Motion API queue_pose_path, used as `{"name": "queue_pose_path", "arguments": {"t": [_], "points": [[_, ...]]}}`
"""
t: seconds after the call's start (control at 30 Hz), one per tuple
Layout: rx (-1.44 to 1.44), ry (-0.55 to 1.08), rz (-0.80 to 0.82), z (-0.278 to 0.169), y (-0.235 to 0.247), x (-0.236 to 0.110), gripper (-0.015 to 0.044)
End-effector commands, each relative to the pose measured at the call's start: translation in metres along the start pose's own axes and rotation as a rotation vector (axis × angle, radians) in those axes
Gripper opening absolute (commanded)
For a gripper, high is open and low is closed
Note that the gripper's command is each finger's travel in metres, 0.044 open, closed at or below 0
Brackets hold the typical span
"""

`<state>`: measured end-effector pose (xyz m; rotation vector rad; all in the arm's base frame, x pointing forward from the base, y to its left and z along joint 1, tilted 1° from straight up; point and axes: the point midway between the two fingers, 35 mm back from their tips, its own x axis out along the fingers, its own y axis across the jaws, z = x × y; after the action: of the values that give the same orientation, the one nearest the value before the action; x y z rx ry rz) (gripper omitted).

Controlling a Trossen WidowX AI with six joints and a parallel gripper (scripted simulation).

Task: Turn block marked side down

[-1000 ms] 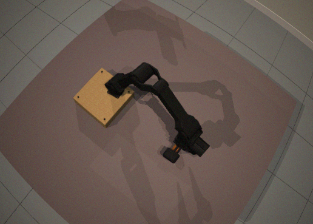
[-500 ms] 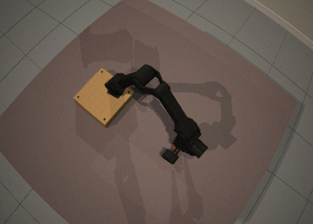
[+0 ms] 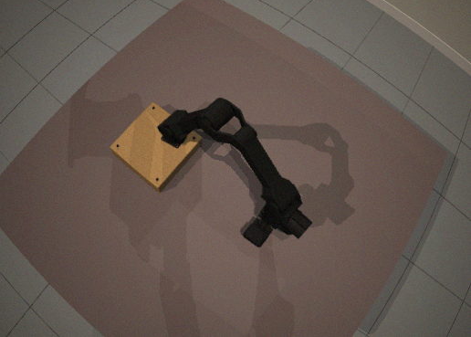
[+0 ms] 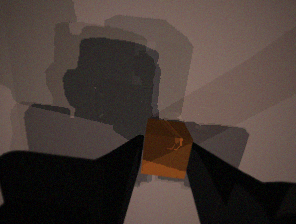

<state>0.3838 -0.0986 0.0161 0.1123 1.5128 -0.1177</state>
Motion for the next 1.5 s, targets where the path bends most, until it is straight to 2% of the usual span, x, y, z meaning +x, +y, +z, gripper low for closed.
{"name": "queue_pose_path", "arguments": {"t": [0.0, 0.37, 0.4, 0.6, 0.8, 1.47], "points": [[0.004, 0.003, -0.003, -0.001, 0.000, 0.001, 0.0098], [0.004, 0.003, -0.003, -0.001, 0.000, 0.001, 0.0025], [0.004, 0.003, -0.003, 0.000, 0.000, 0.000, 0.0000], [0.004, 0.002, -0.003, 0.000, 0.000, -0.029, 0.0000], [0.004, -0.019, -0.003, 0.000, 0.000, -0.028, 0.0000], [0.007, -0.307, -0.001, 0.002, -0.001, -0.017, 0.0000]]}}
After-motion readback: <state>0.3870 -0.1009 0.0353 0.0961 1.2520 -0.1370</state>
